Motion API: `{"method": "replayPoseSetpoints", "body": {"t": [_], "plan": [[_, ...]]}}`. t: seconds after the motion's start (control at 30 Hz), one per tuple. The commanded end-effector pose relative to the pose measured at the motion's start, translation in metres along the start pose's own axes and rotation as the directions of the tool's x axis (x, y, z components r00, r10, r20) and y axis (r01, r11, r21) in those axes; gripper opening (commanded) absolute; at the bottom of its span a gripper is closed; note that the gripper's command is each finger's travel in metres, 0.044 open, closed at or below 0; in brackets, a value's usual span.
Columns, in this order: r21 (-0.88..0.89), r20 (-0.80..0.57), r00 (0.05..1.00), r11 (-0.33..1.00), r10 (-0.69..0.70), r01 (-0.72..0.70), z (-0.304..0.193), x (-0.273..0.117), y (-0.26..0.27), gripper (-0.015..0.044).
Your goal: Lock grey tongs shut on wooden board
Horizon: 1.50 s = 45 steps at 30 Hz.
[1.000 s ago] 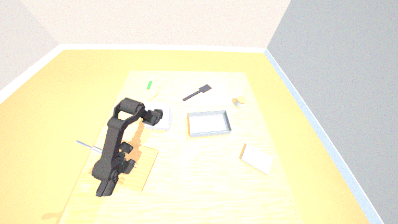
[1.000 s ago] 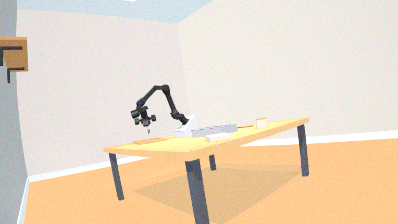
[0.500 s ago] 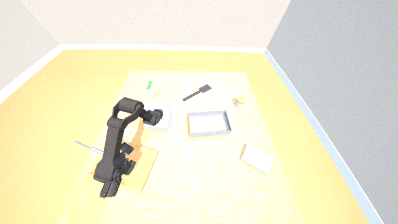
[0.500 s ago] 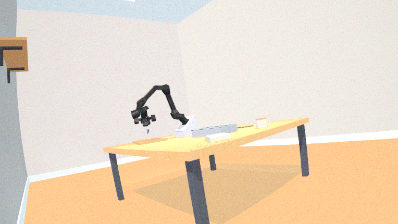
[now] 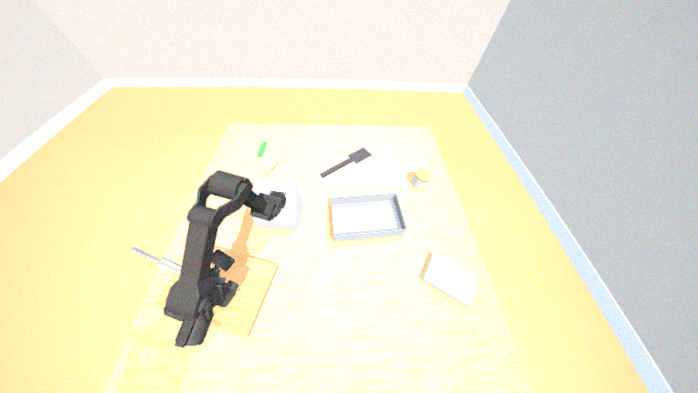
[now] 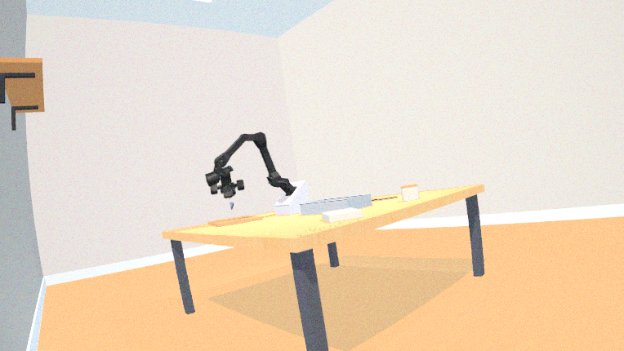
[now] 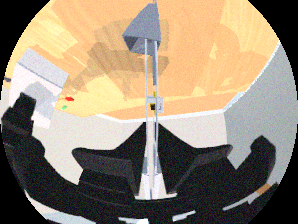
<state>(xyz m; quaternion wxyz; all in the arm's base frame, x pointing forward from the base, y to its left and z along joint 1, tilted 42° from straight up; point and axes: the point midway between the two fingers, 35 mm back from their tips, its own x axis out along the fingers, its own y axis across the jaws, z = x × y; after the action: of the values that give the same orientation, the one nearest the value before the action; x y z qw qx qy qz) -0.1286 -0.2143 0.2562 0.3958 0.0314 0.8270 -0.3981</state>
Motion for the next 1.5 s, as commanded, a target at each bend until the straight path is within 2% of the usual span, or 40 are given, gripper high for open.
{"method": "replayPoseSetpoints", "body": {"t": [0.0, 0.43, 0.97, 1.47], "plan": [[0.001, -0.010, 1.000, 1.000, -0.001, 0.001, -0.002, 0.000, 0.000, -0.0150], [-0.012, 0.028, 0.999, 0.999, 0.037, -0.037, -0.001, 0.005, 0.004, -0.0150], [-0.084, 0.304, 0.932, 0.980, 0.198, -0.180, 0.003, 0.026, 0.019, -0.0150], [-0.095, 0.564, 0.806, 0.984, 0.178, -0.151, 0.001, 0.030, 0.016, -0.0150]]}}
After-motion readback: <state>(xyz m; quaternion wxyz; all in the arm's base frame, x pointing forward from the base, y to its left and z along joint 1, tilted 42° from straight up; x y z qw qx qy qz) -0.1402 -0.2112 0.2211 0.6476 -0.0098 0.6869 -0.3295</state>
